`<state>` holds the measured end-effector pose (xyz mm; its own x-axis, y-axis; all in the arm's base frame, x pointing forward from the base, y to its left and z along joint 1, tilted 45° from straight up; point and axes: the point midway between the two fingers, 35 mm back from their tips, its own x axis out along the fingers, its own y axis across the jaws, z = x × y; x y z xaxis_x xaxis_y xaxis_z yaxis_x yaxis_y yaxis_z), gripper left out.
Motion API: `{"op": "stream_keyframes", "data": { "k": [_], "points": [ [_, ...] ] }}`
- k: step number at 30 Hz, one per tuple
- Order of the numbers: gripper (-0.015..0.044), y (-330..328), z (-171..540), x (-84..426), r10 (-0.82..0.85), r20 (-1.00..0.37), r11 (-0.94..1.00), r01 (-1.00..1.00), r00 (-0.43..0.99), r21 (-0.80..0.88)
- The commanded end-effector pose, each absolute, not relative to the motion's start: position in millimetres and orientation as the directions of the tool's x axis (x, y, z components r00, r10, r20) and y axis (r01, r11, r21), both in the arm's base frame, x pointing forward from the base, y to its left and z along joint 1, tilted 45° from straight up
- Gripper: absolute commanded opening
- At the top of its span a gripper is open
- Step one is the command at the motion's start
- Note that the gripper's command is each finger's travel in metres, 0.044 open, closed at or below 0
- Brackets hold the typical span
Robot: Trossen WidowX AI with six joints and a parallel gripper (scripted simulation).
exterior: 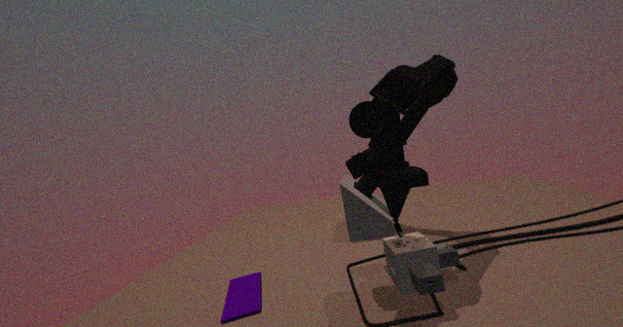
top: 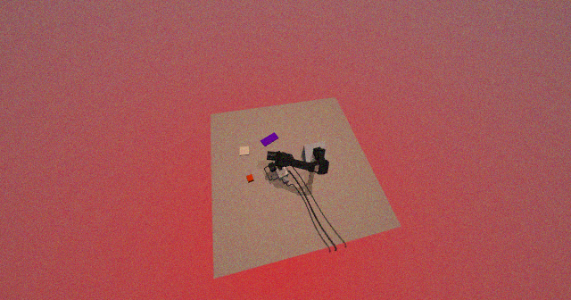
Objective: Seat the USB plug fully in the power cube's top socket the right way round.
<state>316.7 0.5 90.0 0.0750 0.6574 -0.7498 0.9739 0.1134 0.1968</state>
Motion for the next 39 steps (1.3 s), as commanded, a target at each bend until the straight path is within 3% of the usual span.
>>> {"op": "stream_keyframes", "data": {
  "k": [1,39],
  "points": [
    [0.0000,0.7,88.0,315.7,0.652,-0.755,0.113,0.975,0.072,0.190],
    [0.0000,2.5,83.5,316.4,0.628,-0.774,0.116,0.974,0.079,0.193]
  ]
}}
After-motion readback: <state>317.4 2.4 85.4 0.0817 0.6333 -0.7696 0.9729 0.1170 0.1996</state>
